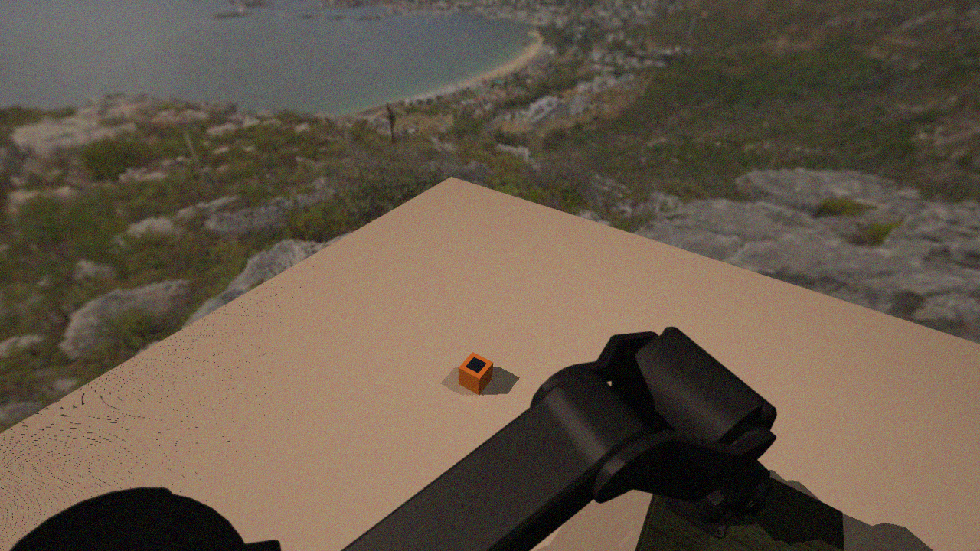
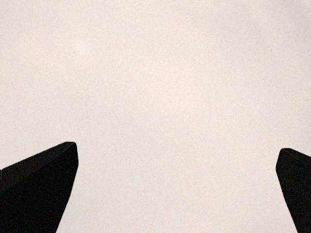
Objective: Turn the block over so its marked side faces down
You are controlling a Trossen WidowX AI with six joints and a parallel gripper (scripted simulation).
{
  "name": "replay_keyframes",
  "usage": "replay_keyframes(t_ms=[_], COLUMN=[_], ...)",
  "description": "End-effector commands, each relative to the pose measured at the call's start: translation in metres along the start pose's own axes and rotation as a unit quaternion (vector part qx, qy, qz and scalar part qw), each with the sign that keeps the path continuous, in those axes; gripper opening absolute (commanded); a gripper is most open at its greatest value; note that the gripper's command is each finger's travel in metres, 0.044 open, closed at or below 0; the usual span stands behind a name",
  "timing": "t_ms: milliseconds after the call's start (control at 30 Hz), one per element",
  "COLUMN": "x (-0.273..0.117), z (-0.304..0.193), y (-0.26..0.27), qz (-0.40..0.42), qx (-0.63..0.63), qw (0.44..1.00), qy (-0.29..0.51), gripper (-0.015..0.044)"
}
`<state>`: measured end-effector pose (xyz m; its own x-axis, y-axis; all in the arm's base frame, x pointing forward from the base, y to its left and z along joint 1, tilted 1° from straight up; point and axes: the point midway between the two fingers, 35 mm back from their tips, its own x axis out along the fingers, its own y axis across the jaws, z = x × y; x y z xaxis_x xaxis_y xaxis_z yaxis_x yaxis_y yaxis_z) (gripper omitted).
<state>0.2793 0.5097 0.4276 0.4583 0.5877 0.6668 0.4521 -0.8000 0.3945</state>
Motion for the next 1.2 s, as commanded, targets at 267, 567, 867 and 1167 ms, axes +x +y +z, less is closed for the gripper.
replay_keyframes(t_ms=[267,567,867,1167], x=[-0.011,-0.078,-0.176,-0.3], z=[0.113,0.223,0.281,0.29], y=[0.052,0.132,0.207,0.271], qz=[-0.095,-0.268,-0.456,-0.656], qx=[-0.271,-0.491,-0.57,-0.539], qw=[0.944,0.771,0.576,0.393], qy=[-0.162,-0.306,-0.369,-0.354], gripper=[0.044,0.044,0.044,0.044])
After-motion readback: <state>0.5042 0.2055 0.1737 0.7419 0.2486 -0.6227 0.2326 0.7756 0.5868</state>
